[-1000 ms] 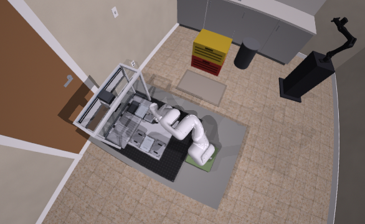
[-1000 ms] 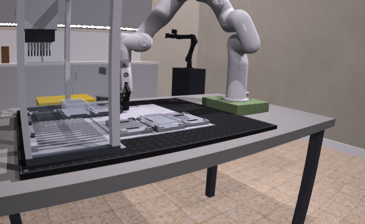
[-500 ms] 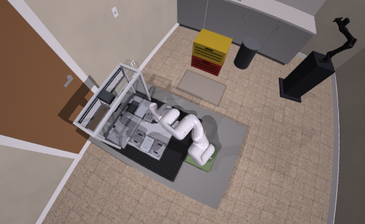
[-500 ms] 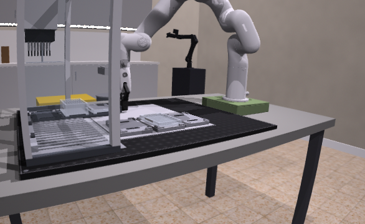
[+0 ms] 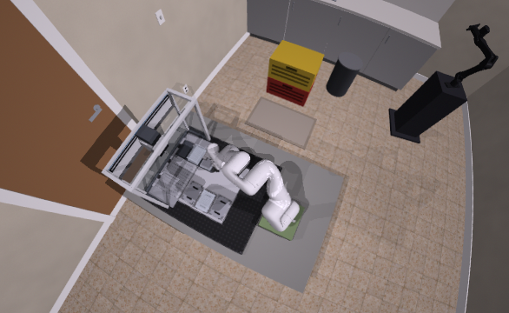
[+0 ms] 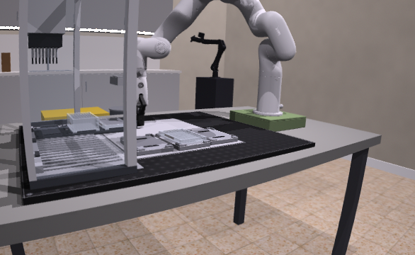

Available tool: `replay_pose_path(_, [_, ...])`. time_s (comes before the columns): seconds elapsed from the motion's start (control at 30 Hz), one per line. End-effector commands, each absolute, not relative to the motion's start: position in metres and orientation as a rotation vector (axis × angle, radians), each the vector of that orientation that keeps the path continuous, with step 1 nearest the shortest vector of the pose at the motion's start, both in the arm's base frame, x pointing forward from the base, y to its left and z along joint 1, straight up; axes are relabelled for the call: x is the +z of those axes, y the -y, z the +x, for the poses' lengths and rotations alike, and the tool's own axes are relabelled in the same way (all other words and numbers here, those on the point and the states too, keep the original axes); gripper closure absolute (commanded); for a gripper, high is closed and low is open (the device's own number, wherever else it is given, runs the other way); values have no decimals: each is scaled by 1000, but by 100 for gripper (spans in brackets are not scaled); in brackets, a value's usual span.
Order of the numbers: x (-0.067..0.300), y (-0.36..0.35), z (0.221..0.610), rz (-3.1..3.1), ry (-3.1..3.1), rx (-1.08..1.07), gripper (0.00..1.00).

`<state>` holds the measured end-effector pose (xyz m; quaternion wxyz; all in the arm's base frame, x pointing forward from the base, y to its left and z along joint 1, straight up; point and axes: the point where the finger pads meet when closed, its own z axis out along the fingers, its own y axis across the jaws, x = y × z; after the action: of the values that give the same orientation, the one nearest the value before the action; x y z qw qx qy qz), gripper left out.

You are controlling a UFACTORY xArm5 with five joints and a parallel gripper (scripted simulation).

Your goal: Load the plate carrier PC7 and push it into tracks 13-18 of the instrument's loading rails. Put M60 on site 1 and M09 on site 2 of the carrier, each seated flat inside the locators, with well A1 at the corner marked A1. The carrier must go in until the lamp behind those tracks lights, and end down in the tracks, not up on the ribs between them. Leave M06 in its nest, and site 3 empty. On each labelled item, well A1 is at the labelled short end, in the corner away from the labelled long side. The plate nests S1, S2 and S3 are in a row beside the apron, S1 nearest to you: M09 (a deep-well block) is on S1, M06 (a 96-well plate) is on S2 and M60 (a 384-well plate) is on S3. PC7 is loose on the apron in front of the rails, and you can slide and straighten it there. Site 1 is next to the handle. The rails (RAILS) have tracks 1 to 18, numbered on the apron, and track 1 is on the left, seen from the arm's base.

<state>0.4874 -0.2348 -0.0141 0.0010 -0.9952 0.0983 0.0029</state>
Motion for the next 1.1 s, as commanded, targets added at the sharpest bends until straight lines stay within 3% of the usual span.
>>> replay_pose_path(0.0, [-12, 236, 490, -3125, -308, 1, 19])
replay_pose_path(1.07, [-12, 237, 498, -3125, -308, 1, 19])
